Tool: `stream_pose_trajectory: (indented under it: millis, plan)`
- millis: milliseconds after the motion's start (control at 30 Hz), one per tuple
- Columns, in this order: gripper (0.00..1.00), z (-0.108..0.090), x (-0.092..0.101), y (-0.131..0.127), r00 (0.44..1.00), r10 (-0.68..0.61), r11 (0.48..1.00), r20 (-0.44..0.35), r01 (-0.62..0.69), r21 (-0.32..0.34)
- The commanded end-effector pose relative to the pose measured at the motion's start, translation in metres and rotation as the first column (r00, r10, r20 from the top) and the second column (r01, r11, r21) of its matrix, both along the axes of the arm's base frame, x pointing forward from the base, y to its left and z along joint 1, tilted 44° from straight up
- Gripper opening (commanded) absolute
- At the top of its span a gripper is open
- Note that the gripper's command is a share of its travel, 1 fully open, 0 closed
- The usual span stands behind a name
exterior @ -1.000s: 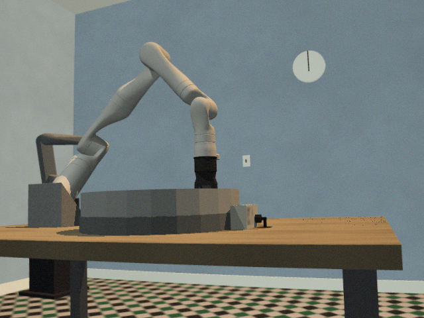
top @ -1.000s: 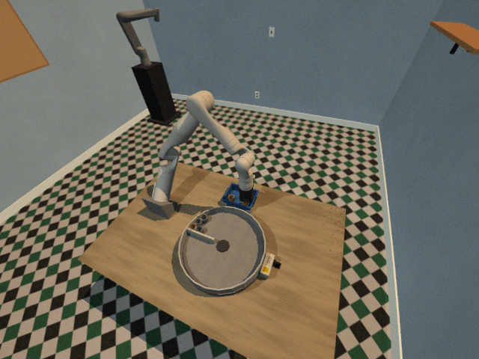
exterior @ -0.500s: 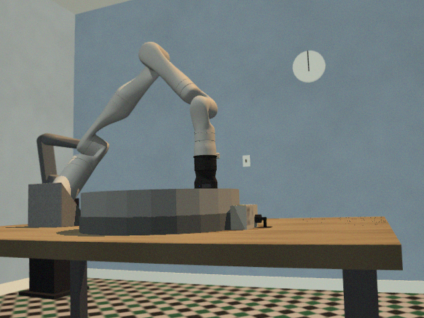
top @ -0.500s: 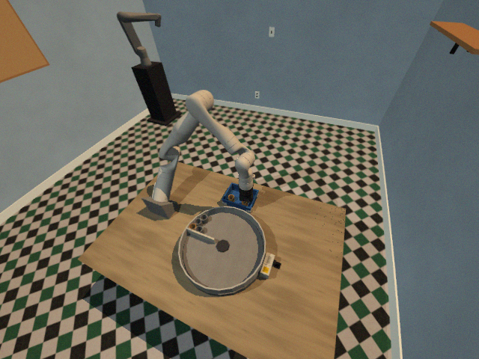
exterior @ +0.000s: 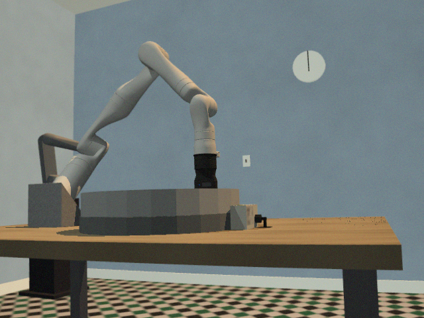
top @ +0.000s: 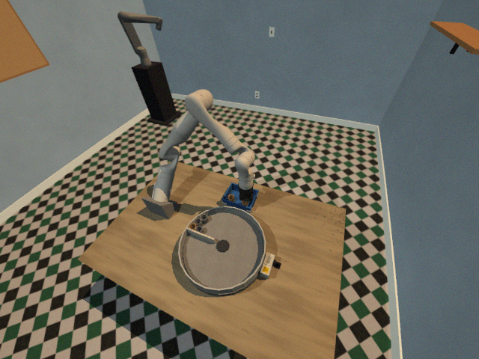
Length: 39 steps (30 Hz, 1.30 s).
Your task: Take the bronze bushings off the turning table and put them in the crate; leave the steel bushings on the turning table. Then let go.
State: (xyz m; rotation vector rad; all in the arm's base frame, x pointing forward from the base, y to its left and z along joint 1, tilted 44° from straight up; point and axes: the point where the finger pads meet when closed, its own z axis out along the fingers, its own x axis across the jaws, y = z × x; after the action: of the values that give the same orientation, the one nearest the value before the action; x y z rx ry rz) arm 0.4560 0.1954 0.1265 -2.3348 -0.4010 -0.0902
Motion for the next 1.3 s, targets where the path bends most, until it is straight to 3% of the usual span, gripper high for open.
stream_pose_trajectory:
  millis: [0, 500, 667, 1067, 1233, 1267]
  plan:
    - [0.47, 0.002, 0.001, -0.002, 1.000, -0.002, 1.000, 0.002, 0.002, -0.001]
    - [0.47, 0.004, 0.001, -0.005, 1.000, -0.002, 1.000, 0.002, 0.002, 0.000]
    - [0.47, 0.046, 0.004, -0.046, 1.000, -0.002, 1.000, 0.002, 0.002, -0.001]
    - [0.47, 0.046, 0.004, -0.046, 1.000, -0.002, 1.000, 0.002, 0.002, -0.001]
    - [0.47, 0.088, 0.007, -0.086, 1.000, -0.001, 1.000, 0.001, 0.001, 0.000]
    - [0.47, 0.088, 0.007, -0.086, 1.000, -0.001, 1.000, 0.001, 0.001, 0.000]
